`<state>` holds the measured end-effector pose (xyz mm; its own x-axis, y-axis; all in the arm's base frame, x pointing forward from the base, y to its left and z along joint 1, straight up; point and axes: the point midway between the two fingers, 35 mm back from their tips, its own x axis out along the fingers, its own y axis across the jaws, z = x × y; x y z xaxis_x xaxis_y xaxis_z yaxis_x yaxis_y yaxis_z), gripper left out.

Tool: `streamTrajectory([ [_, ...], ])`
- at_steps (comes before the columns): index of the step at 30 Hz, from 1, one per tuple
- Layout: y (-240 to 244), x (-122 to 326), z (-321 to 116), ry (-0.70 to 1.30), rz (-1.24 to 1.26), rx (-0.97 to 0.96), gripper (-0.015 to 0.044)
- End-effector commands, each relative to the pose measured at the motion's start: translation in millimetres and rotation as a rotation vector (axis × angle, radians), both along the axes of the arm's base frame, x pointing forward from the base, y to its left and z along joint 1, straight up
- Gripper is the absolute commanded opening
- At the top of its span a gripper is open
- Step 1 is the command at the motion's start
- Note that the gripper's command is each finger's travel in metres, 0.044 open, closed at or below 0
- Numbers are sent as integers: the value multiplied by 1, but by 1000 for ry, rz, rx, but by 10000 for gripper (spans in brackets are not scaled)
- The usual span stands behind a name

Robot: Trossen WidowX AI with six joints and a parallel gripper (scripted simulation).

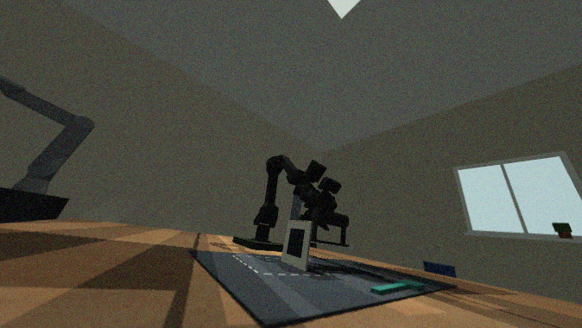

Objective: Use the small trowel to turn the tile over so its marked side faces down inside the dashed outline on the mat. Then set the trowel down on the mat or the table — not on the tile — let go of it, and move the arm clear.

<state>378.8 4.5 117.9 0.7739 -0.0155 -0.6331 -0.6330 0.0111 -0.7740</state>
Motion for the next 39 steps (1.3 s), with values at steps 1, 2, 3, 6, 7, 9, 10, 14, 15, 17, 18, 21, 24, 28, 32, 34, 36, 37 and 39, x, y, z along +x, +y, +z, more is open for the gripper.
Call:
streamTrajectory([
  [1,-2,1,5,-19,6,1,0],
  [2,-2,1,5,-19,6,1,0],
  [3,-2,1,5,-19,6,1,0],
  [6,-2,1,5,-19,6,1,0],
  [7,-2,1,4,-19,6,1,0],
  [9,-4,1,4,-19,6,1,0],
  [10,-5,1,3,-19,6,1,0],
  [14,-11,1,0,-19,6,0,0],
  [15,-12,1,-1,-19,6,0,0],
  [17,-15,1,-2,-19,6,-1,0],
  [18,-16,1,-3,-19,6,-1,0],
  [21,-20,1,-6,-19,6,-1,0],
  [24,-24,1,-10,-19,6,-2,0],
  [28,-28,1,-14,-19,6,-2,0],
  [32,-32,1,-19,-18,6,-2,0],
  [34,-34,1,-22,-18,6,-3,0],
  [36,-35,1,-24,-18,6,-3,0],
  [37,-35,1,-24,-18,6,-3,0],
  [39,-32,2,-22,-18,7,-4,0],
])
